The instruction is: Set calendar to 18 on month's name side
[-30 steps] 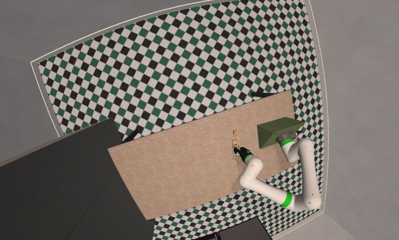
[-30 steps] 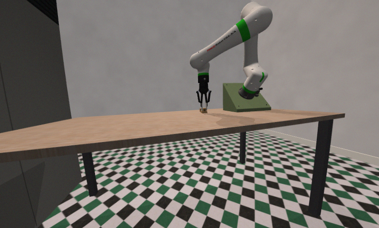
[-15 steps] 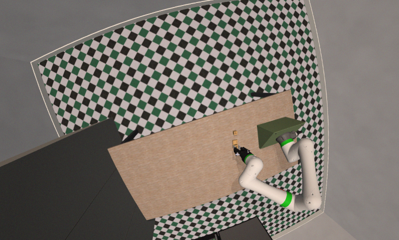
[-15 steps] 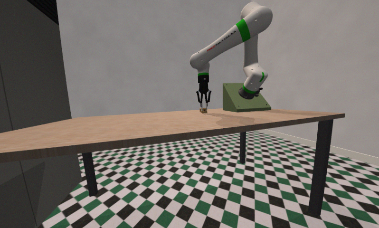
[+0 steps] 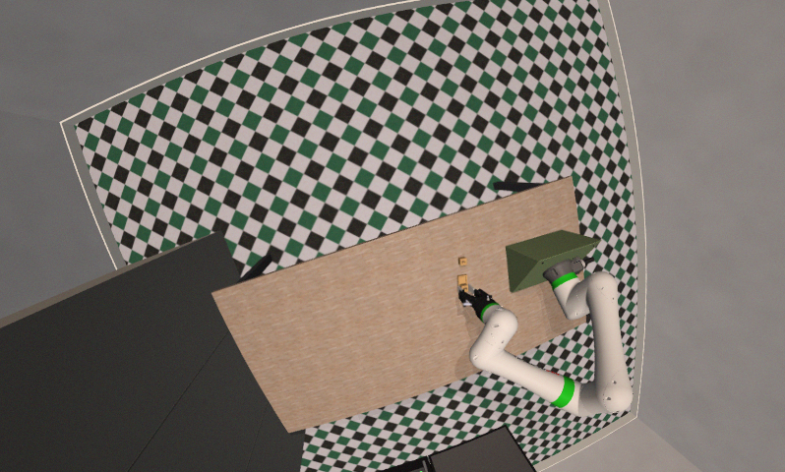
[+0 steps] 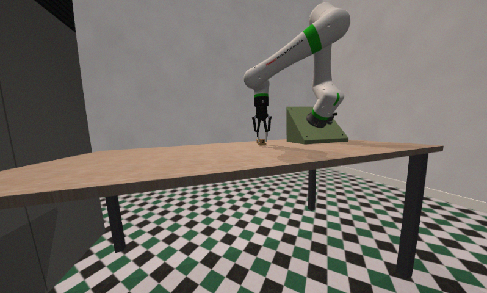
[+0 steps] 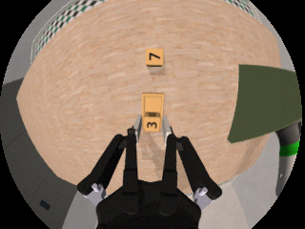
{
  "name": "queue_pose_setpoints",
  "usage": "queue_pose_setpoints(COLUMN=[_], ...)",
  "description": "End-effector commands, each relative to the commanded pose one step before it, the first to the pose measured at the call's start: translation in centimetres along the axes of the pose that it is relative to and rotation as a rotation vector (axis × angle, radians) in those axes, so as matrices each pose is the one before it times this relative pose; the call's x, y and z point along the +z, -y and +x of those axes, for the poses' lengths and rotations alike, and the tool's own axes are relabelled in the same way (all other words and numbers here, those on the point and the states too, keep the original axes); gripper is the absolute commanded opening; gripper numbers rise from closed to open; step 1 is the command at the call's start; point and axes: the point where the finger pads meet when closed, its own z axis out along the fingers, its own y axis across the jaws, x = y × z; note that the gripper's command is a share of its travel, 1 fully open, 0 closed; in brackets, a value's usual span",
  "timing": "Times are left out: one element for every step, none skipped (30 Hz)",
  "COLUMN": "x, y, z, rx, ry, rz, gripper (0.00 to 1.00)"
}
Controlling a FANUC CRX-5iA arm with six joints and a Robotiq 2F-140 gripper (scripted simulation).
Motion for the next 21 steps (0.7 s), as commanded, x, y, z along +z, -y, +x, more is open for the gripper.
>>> queue_pose_setpoints(x=[-0.021, 0.000, 0.000, -0.003, -0.021, -0.052, -0.095, -0.145, 0.000, 0.000, -0.200, -0.257, -0.314, -0.368, -0.418, -0.462, -0.500, -0.529, -0.549, -0.560, -0.561], y=[0.015, 0.000, 0.000, 0.000, 0.000, 0.000, 0.000, 0.000, 0.000, 0.000, -0.001, 0.001, 0.000, 0.000, 0.000, 0.000, 0.000, 0.000, 0.000, 0.000, 0.000], z=[0.013, 0.000, 0.000, 0.000, 0.000, 0.000, 0.000, 0.000, 0.000, 0.000, 0.000, 0.000, 0.000, 0.000, 0.000, 0.000, 0.000, 0.000, 0.000, 0.000, 0.000], rx=[0.00005, 0.00000, 0.00000, 0.00000, 0.00000, 0.00000, 0.00000, 0.00000, 0.00000, 0.00000, 0.00000, -0.00001, 0.00000, 0.00000, 0.00000, 0.00000, 0.00000, 0.00000, 0.00000, 0.00000, 0.00000], ry=[-0.00023, 0.00000, 0.00000, 0.00000, 0.00000, 0.00001, 0.00001, 0.00001, 0.00000, 0.00000, 0.00000, 0.00001, -0.00001, 0.00000, 0.00001, 0.00000, 0.00000, 0.00000, 0.00000, 0.00000, 0.00000], rz=[0.00037, 0.00000, 0.00000, 0.00000, 0.00000, 0.00000, 0.00000, 0.00000, 0.00000, 0.00000, 0.00000, 0.00000, 0.00000, 0.00000, 0.00000, 0.00000, 0.00000, 0.00000, 0.00000, 0.00000, 0.00000], gripper=[0.29, 0.29, 0.29, 0.29, 0.29, 0.29, 0.29, 0.29, 0.29, 0.29, 0.29, 0.29, 0.29, 0.29, 0.29, 0.29, 0.29, 0.29, 0.29, 0.29, 0.29])
